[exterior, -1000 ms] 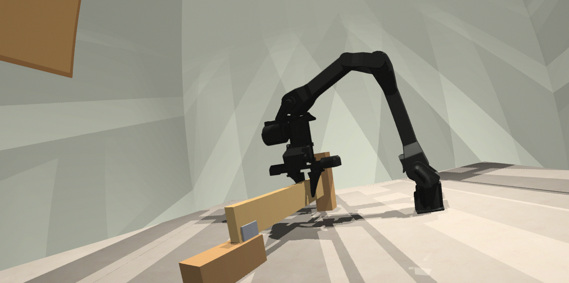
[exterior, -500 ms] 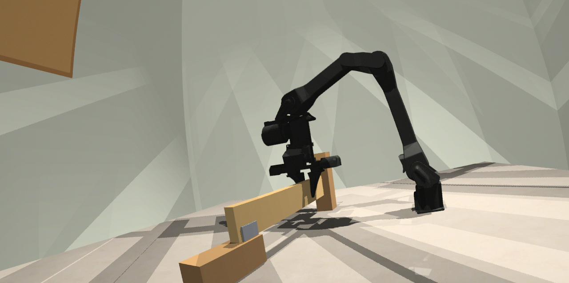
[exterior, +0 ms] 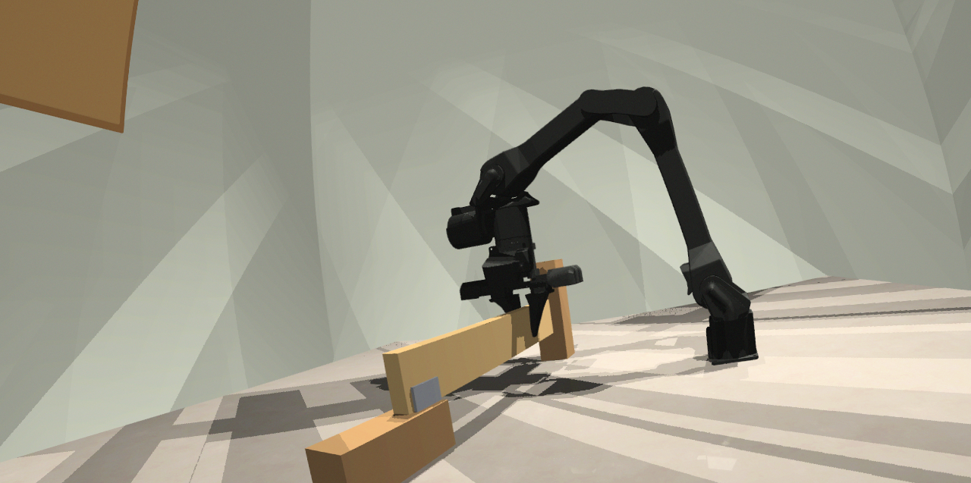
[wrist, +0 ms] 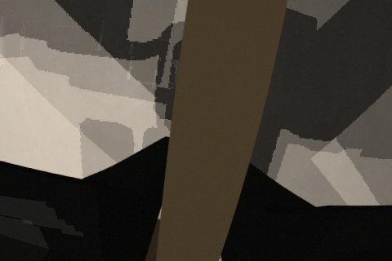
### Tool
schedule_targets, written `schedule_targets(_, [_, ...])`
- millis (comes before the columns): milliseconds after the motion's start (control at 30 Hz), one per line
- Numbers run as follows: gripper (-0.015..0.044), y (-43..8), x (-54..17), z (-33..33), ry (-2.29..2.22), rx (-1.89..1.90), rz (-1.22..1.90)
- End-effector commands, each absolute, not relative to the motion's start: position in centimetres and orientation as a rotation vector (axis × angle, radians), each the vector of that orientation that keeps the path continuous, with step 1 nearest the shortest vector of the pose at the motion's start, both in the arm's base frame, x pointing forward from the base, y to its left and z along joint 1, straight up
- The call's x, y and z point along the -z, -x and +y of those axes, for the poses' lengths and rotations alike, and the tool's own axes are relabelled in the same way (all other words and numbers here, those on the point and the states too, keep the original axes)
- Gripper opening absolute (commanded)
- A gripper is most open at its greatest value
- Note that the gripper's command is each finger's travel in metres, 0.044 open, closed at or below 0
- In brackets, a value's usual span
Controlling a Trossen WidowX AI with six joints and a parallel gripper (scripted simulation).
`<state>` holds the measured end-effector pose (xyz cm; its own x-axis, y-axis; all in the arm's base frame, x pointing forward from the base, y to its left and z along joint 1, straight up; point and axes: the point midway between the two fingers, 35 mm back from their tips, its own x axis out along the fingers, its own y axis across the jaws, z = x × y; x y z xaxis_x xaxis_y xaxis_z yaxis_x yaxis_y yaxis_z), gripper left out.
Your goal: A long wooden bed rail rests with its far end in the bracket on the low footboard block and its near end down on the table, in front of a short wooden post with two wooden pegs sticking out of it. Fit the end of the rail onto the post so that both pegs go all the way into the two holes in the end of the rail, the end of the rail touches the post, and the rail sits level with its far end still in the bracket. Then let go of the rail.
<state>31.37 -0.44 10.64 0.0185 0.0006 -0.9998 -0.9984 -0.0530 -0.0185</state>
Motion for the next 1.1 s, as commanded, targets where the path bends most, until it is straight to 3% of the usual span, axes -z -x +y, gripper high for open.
schedule_targets(0, [0.0,-31.39,-10.89,-0.59,1.26,-1.231,1.163])
schedule_targets(1067, [0.0,-31.45,-11.08,-0.88,1.26,-1.231,1.164])
